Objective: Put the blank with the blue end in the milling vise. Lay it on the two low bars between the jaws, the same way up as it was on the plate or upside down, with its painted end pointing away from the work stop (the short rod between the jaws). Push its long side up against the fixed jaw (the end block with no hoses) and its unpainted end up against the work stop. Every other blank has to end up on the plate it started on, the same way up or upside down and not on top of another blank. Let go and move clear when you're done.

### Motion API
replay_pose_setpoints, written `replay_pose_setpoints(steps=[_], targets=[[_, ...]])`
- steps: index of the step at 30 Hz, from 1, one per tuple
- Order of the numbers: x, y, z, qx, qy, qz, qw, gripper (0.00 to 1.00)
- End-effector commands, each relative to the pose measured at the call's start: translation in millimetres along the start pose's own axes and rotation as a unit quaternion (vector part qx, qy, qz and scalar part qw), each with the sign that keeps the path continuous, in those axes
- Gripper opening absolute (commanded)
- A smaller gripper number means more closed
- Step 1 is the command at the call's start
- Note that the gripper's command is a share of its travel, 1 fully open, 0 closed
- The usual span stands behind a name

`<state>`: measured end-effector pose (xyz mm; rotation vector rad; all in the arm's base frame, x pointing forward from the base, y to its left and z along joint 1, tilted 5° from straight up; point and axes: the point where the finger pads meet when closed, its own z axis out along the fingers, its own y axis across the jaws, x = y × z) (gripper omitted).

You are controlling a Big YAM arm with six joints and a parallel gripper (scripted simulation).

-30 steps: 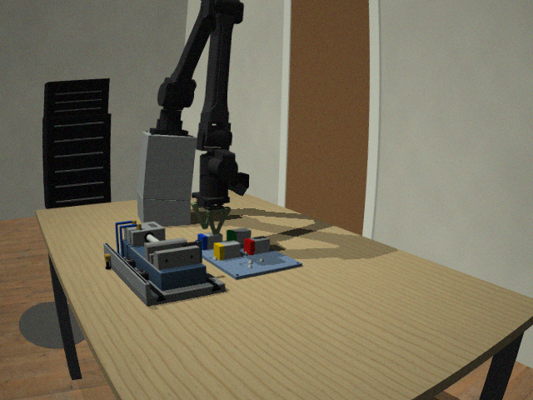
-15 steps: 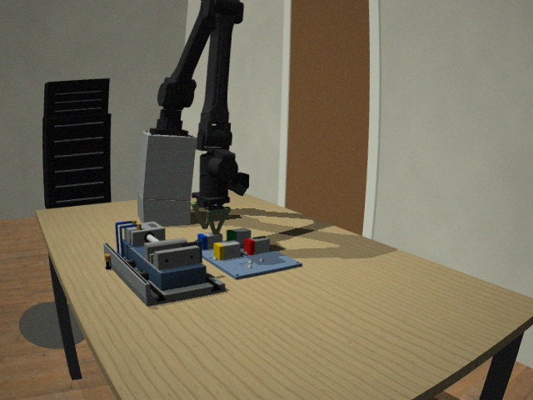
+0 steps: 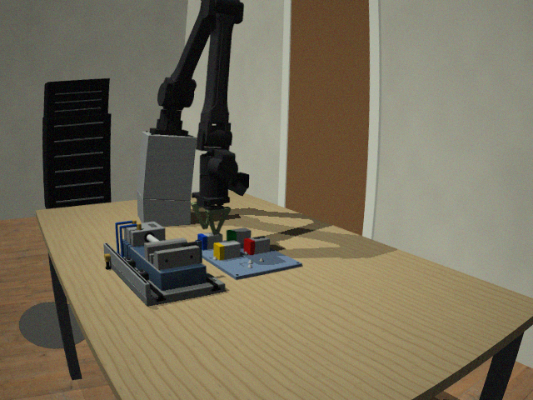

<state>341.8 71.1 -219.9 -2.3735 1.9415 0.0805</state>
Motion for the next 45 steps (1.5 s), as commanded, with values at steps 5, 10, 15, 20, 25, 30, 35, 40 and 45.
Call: replay_pose_setpoints(steps=[5, 10, 15, 20, 25, 30, 35, 40, 45], targets=[[-2.7, 2.0, 7.3, -0.003, 0.0, 0.001, 1.0, 0.64], [-2.7, 6.2, 7.5, -0.006, 0.0, 0.001, 1.0, 0.64], [-2.7, 6.4, 7.5, -0.006, 0.0, 0.001, 1.0, 0.64], [-2.7, 6.4, 7.5, -0.006, 0.0, 0.001, 1.0, 0.64], [-2.7, 6.4, 7.5, -0.006, 0.0, 0.001, 1.0, 0.64], [-2.7, 6.4, 7.5, -0.006, 0.0, 0.001, 1.0, 0.64], [-2.7, 6.4, 7.5, -0.006, 0.0, 0.001, 1.0, 0.64], [-2.7, 6.4, 7.5, -0.006, 0.0, 0.001, 1.0, 0.64], [-2.7, 6.4, 7.5, -0.006, 0.0, 0.001, 1.0, 0.64]])
